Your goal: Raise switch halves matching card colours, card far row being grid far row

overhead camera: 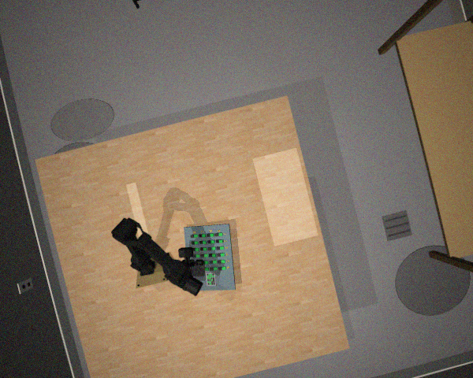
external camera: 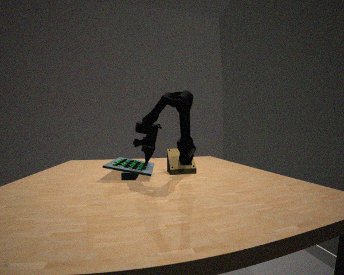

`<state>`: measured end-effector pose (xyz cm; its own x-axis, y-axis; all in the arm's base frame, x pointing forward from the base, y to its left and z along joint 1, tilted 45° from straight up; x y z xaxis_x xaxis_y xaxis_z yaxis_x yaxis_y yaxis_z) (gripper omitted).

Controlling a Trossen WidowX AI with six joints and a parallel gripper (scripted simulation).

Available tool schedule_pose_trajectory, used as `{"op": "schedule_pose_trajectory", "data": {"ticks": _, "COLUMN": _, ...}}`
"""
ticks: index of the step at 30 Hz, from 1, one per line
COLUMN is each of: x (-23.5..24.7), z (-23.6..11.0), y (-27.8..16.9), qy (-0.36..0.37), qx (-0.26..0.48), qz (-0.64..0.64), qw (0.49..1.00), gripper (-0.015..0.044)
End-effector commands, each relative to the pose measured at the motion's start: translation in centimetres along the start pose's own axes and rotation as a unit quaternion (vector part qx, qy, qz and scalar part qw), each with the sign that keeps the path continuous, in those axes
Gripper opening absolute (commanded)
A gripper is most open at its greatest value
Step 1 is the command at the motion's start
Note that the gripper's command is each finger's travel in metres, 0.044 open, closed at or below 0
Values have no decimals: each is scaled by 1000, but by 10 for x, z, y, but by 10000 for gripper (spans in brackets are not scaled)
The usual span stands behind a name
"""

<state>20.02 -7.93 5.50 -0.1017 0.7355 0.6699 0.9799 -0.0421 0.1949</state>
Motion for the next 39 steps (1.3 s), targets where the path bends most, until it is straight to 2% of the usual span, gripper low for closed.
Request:
{"op": "schedule_pose_trajectory", "data": {"ticks": 1, "x": 0, "z": 1, "y": 0, "qy": 1, "qx": -2, "qz": 2, "qw": 1000, "gripper": 0}}
{"op": "schedule_pose_trajectory", "data": {"ticks": 39, "x": 0, "z": 6, "y": 0, "qy": 1, "qx": -2, "qz": 2, "qw": 1000, "gripper": 0}}
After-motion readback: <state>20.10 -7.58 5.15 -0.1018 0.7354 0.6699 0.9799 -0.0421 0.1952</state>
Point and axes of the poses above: the point midway between the two fingers, 35 mm back from their tips, its own z axis out along the fingers, its own x axis across the jaws, y = z × x, the point moved 8 cm from there along -z, back along the fingers, and after that the axes turned 11 degrees about -z, right-handed, at the moved point
